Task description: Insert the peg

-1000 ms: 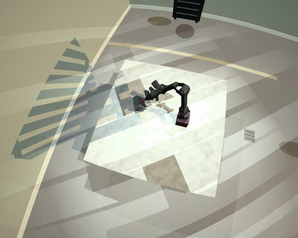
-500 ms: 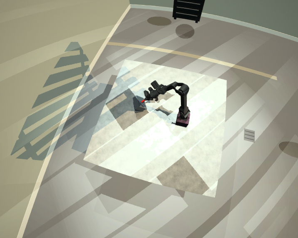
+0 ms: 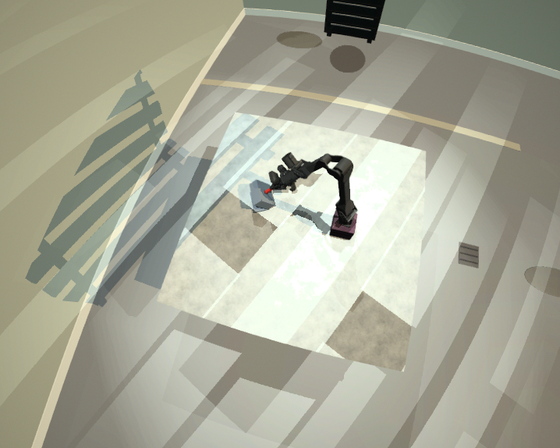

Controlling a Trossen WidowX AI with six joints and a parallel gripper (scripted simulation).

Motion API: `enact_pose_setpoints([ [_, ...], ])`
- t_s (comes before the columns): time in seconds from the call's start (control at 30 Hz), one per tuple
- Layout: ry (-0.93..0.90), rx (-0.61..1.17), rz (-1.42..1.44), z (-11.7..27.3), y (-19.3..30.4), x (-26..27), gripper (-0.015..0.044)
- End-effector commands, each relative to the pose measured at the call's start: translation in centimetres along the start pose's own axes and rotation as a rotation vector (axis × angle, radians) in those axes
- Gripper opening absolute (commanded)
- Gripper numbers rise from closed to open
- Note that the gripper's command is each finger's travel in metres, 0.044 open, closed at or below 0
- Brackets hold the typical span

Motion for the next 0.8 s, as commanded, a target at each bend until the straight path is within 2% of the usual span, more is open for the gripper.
enact_pose_setpoints([
  [0.0, 0.002, -0.003, -0.003, -0.3, -0.1, 0.0, 0.0000],
  [0.77, 0.001, -0.003, -0.003, -1.8, -0.1, 0.0, 0.0000],
])
Point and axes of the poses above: the point midway between the two fingers, 35 mm back from their tips, its own z axis back along the fingers, its own x axis across the jaws, y = z × x, the point moved 8 cm from there along z, back along the fingers, and after that the axes turned 15 degrees about -z, right-handed, at the moved point
